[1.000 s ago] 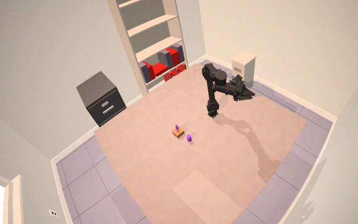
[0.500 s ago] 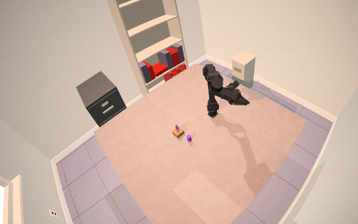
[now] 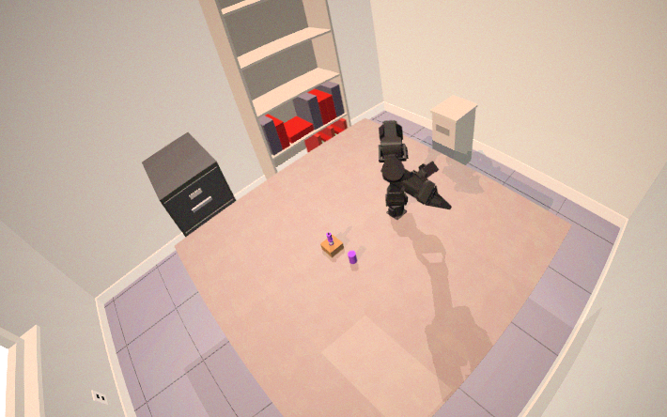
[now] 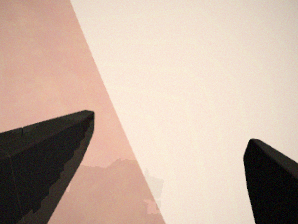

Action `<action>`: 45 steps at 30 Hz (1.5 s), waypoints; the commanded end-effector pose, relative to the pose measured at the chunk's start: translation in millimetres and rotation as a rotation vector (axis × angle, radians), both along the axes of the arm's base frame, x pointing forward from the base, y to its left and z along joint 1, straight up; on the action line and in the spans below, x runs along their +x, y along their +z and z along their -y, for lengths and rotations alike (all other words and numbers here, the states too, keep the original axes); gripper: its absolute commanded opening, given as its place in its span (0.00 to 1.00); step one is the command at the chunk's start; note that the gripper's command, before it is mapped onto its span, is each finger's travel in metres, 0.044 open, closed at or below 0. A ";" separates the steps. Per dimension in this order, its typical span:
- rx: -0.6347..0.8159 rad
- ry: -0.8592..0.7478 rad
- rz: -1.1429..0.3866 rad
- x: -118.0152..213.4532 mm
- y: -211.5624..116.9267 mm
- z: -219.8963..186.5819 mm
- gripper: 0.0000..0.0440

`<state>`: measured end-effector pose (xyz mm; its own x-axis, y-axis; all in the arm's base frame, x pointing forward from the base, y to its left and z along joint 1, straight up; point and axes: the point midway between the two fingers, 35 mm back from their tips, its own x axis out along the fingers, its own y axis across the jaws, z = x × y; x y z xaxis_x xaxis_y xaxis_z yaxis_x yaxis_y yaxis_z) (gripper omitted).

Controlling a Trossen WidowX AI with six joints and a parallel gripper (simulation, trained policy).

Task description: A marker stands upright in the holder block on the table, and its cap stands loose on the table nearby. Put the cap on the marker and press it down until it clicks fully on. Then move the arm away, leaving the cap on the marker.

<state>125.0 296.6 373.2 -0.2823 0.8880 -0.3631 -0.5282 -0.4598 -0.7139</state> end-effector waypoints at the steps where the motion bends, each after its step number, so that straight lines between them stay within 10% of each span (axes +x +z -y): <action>1: -0.037 -0.022 -0.011 8.7 -12.1 2.5 0.75; 45: -0.410 -0.294 -0.063 97.5 -103.9 87.4 0.74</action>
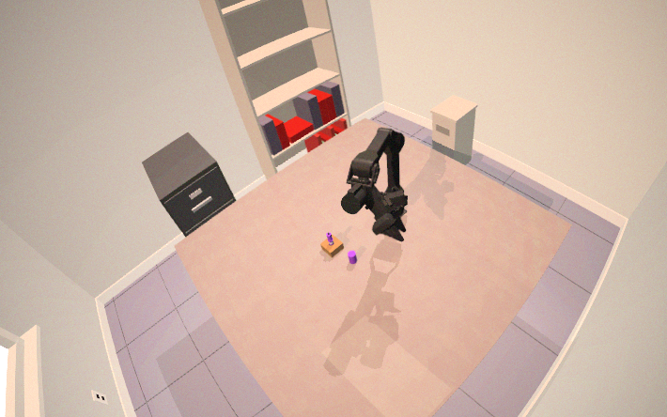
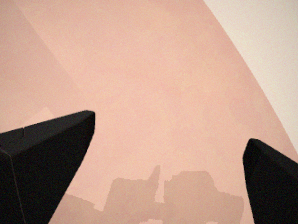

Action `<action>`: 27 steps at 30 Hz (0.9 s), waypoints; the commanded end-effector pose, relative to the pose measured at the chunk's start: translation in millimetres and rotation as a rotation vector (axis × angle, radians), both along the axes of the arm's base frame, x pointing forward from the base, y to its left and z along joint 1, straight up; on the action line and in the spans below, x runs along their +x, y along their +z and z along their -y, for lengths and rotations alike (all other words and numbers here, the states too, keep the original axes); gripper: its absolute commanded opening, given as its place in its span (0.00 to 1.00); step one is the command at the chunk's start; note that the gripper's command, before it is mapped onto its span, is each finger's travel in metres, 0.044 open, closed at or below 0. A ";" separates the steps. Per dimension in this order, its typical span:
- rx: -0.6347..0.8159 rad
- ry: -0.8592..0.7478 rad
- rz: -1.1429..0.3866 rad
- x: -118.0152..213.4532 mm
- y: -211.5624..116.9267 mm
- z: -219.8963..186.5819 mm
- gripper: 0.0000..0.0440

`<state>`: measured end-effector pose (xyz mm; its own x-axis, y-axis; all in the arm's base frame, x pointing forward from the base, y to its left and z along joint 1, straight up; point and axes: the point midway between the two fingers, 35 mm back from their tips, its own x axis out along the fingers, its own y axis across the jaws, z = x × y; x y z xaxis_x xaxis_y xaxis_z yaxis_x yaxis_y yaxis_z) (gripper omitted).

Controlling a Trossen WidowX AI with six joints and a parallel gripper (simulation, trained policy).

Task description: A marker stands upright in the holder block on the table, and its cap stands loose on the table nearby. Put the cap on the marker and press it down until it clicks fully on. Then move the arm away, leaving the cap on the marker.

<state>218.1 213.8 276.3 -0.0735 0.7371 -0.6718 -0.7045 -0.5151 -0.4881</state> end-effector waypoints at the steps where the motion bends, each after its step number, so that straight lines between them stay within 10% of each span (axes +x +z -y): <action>1: -0.033 -0.012 -0.011 6.1 -8.9 6.9 0.74; 27: -0.256 -0.103 -0.041 43.7 -51.5 71.3 0.73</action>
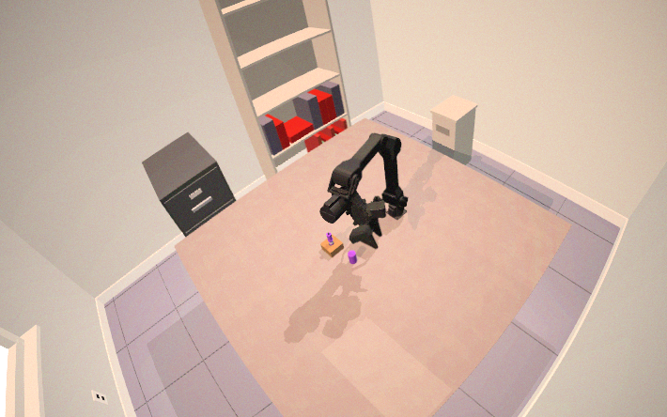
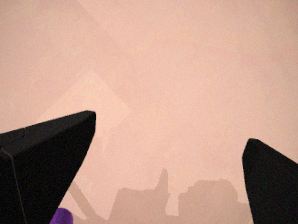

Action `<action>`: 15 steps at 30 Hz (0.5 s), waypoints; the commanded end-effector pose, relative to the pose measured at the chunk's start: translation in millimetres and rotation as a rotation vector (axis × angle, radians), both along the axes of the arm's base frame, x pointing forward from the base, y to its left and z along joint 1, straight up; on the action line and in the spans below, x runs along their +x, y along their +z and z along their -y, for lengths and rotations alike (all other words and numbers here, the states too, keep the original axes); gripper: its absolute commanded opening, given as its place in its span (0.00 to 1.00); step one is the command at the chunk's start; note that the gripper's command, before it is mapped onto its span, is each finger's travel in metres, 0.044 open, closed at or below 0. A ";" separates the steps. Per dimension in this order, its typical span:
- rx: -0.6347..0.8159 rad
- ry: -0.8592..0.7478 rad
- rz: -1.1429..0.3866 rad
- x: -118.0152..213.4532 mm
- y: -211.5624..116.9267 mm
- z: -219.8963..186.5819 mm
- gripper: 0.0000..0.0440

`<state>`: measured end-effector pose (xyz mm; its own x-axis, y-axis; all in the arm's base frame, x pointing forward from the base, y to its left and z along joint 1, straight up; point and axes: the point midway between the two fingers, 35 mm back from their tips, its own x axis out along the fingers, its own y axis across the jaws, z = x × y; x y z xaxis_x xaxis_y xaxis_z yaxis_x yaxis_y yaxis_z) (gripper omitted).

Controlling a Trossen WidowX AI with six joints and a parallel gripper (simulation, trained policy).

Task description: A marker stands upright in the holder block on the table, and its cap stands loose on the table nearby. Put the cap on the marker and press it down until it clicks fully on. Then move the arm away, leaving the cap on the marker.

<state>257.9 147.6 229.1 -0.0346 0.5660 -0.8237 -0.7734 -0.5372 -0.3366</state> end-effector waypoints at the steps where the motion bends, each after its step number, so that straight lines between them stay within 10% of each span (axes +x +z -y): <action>1: -0.029 -0.004 -0.006 5.2 -5.8 7.7 0.73; 15: -0.148 -0.030 -0.027 21.1 -26.1 42.8 0.73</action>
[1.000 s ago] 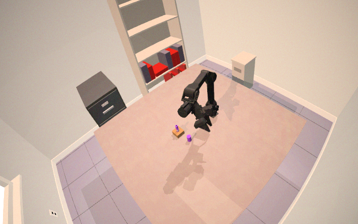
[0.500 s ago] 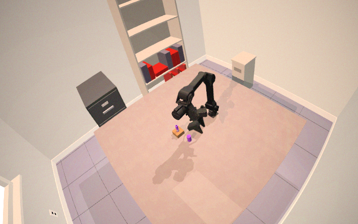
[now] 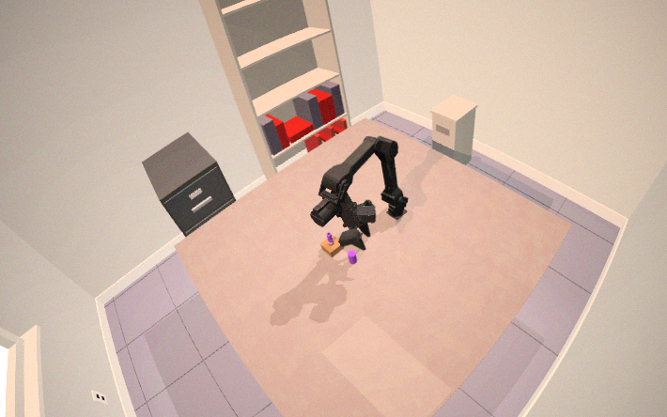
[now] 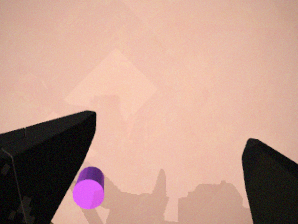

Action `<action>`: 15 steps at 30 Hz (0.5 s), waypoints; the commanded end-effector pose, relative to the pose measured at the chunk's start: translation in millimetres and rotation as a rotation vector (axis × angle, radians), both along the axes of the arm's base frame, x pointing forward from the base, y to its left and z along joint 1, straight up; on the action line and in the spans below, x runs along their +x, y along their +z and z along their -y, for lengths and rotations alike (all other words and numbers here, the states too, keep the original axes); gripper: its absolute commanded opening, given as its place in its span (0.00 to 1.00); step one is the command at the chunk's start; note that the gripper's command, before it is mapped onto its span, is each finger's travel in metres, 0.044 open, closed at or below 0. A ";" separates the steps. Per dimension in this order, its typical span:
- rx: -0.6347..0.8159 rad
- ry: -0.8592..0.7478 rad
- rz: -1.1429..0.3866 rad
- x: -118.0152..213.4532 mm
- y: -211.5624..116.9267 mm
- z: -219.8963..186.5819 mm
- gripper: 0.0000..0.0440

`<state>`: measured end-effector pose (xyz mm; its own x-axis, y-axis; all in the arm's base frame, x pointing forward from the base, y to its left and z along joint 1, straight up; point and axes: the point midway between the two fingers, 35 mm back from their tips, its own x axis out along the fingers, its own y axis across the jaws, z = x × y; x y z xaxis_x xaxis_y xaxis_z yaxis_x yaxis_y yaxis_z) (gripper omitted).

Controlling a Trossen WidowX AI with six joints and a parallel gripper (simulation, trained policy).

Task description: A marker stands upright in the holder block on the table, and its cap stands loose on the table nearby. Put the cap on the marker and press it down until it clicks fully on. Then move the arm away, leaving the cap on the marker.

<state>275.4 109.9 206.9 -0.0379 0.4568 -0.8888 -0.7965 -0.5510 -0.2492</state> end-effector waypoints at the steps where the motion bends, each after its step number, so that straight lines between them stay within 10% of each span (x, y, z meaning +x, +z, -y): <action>1: -0.028 -0.001 -0.007 4.6 -5.3 7.6 0.73; 15: -0.143 -0.012 -0.032 18.3 -25.8 39.7 0.73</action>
<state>290.7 74.9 185.5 -0.0546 0.3436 -0.9375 -0.8102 -0.5641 -0.1595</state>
